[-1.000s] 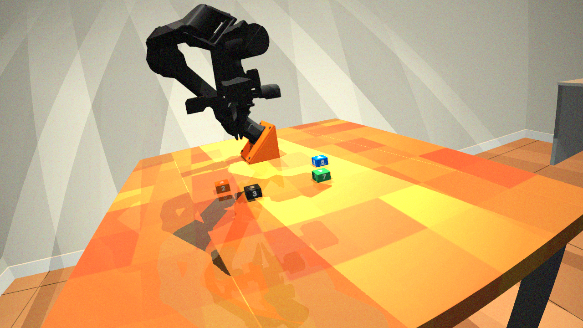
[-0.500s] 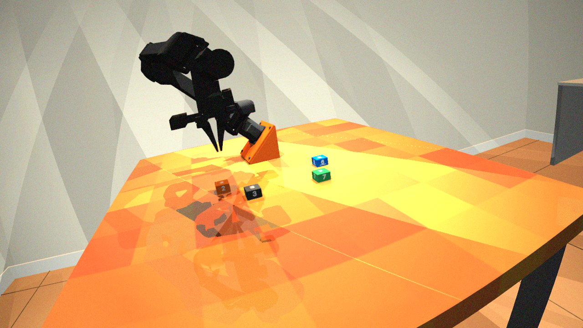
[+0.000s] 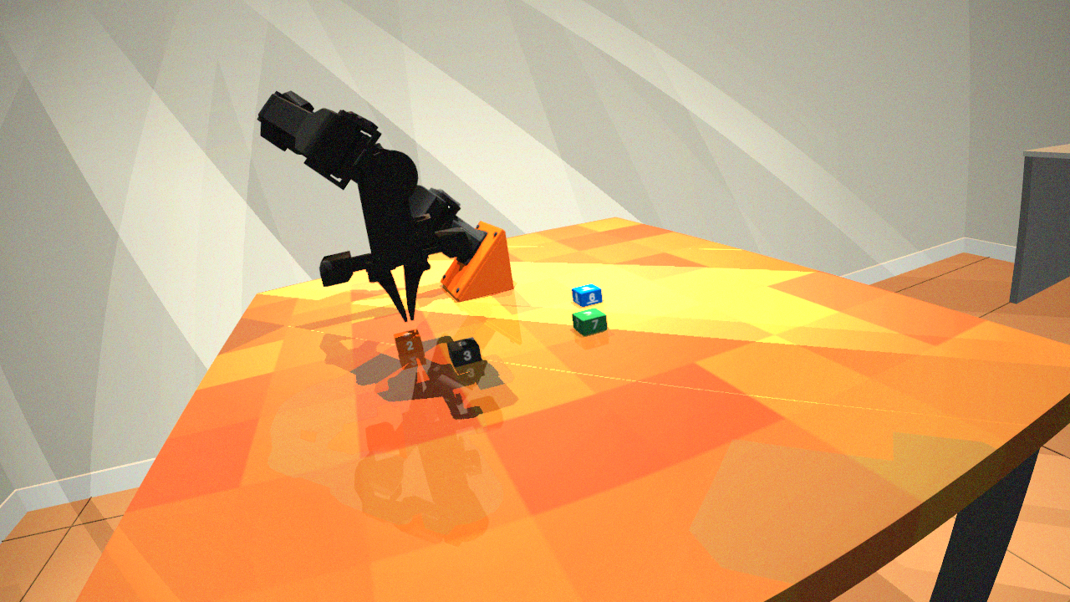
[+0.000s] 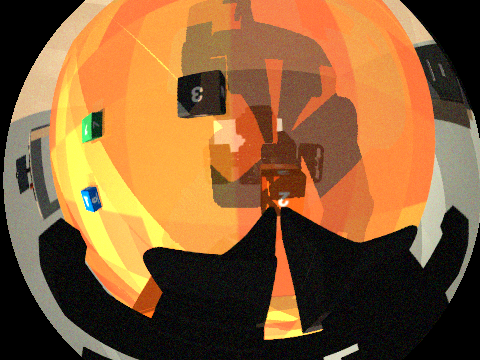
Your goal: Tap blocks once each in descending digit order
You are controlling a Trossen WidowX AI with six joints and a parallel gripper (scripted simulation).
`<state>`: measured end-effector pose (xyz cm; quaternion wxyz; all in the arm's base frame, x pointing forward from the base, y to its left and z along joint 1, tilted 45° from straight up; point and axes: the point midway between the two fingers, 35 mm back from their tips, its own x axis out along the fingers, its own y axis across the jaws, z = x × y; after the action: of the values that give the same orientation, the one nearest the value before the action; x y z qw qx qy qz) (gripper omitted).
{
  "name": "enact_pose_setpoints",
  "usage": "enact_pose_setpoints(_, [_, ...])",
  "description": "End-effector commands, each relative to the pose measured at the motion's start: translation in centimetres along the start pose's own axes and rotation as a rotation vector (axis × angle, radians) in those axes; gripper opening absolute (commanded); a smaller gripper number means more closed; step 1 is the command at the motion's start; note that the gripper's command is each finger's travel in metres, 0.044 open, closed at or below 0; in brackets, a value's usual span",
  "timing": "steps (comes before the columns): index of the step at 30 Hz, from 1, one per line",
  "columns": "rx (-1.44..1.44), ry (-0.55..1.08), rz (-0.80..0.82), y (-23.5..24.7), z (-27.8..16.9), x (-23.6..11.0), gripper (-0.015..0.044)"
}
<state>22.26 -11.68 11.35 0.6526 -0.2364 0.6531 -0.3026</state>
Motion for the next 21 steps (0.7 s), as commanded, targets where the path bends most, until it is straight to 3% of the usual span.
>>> enact_pose_setpoints(1, [0.002, -0.001, -0.004, -0.1, -0.1, 0.5, 0.0020])
enact_pose_setpoints(16, [0.002, -0.002, -0.006, -0.2, -0.2, 2.2, 0.0020])
enact_pose_setpoints(21, [0.002, -0.001, -0.005, -0.2, -0.2, -0.8, 0.0020])
